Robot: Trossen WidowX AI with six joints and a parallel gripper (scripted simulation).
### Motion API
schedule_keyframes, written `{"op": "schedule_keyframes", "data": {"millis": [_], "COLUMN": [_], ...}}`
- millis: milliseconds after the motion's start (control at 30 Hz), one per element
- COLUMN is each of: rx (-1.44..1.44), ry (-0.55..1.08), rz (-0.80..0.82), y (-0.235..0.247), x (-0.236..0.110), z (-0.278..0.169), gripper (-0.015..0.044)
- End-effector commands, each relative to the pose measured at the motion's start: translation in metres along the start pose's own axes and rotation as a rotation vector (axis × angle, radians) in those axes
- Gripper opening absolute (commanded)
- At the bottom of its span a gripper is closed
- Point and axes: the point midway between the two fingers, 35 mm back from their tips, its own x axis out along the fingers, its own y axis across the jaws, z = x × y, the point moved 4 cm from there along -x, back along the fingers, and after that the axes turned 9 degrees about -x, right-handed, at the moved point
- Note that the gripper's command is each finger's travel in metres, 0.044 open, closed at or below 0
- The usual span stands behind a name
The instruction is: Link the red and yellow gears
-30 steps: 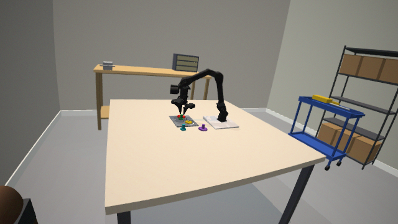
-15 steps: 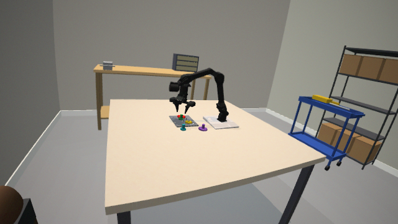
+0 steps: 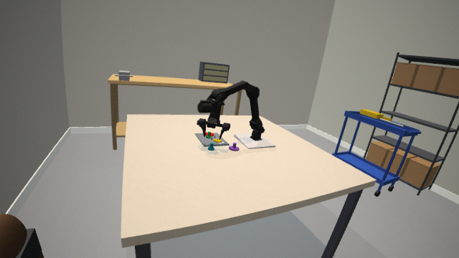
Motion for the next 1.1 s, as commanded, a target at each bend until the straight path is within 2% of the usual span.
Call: {"op": "schedule_keyframes", "data": {"millis": [0, 733, 1067], "rx": [0.004, 0.004, 0.004], "ry": [0.012, 0.012, 0.012], "rz": [0.011, 0.011, 0.011], "y": [0.002, 0.002, 0.002], "x": [0.018, 0.045, 0.046], "z": [0.000, -0.001, -0.002], "gripper": [0.0440, 0.0440, 0.0440]}}
